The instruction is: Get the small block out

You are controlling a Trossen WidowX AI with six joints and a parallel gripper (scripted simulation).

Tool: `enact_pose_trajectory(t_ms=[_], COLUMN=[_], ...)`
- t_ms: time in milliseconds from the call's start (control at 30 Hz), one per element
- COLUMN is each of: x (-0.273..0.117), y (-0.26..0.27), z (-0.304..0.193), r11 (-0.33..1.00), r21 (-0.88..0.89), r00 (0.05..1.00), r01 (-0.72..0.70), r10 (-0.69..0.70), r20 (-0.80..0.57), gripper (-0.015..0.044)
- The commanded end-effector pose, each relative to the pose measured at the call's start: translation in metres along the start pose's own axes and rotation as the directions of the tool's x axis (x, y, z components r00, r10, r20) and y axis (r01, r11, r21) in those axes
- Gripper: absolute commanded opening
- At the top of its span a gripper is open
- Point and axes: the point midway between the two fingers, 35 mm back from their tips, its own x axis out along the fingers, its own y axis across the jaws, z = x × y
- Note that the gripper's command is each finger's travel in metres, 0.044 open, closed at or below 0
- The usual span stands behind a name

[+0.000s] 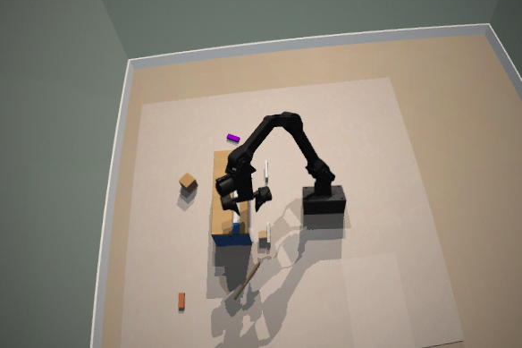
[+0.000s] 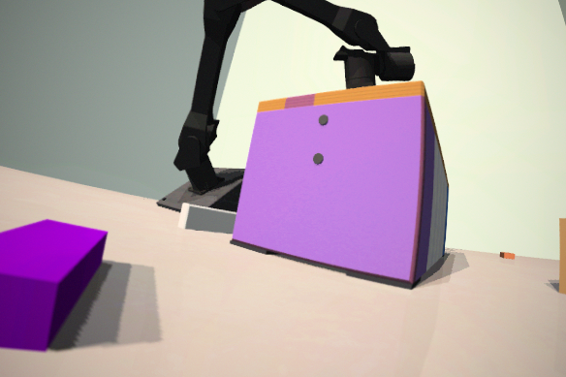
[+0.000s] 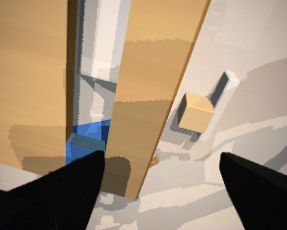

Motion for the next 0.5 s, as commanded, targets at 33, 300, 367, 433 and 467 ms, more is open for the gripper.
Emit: enact_pose_trajectory(t_ms=[33, 300, 367, 433, 467], x=[0.002, 0.003, 0.004, 0.004, 0.004], y=[-0.004, -0.01, -0.011, -0.013, -0.013], z=[-0.009, -0.022, -0.025, -0.028, -0.03], r11=[0.896, 0.243, 0.029, -0.185, -0.289], r21=[-0.443, -0.964, -0.989, -0.966, -0.937], r00=[0.999, 0.99, 0.986, 0.982, 0.98], r01=[0.003, 0.11, 0.146, 0.181, 0.197], r10=[0.02, 0.061, 0.073, 0.085, 0.092], r20=[0.047, 0.128, 0.148, 0.168, 0.177], gripper=[0.0285, 0.0285, 0.0285, 0.0285, 0.0285])
